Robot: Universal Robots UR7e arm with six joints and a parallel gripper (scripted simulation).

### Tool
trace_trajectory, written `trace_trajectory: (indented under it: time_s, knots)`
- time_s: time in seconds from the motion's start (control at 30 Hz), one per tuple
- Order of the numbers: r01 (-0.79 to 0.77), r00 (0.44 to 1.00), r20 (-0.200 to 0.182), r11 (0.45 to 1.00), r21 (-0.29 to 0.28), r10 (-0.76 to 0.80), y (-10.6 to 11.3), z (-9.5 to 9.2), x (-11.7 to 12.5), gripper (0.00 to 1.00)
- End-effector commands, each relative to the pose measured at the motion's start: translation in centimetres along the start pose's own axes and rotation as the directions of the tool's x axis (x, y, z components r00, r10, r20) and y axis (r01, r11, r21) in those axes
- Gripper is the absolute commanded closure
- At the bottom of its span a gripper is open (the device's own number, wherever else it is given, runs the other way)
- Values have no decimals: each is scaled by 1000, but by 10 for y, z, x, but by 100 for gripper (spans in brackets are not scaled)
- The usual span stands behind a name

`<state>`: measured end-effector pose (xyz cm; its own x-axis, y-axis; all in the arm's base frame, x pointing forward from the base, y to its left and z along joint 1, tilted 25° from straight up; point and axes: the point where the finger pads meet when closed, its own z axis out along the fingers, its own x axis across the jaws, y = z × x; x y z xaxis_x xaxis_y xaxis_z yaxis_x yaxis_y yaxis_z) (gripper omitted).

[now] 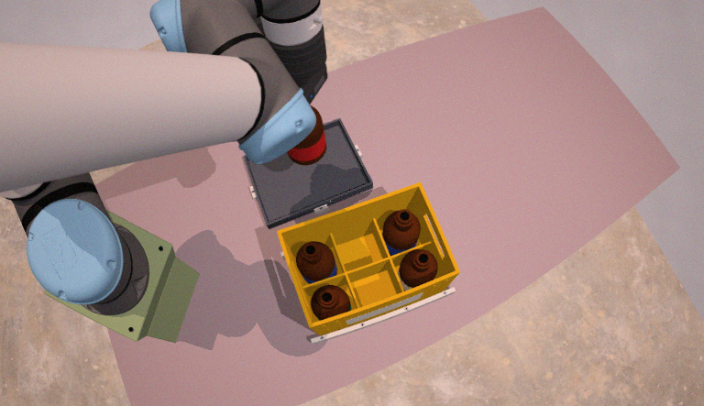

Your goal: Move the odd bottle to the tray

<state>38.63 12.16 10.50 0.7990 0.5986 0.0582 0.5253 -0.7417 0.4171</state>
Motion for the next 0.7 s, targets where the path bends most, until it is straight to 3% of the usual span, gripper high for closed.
trace_trajectory:
  time_s: [0.0, 0.67]
  knots:
    - [-3, 1000, -3, 1000, -4, 3, -10, -1, 10, 100]
    - [-2, 1000, -3, 1000, -4, 2, -33, -1, 25, 100]
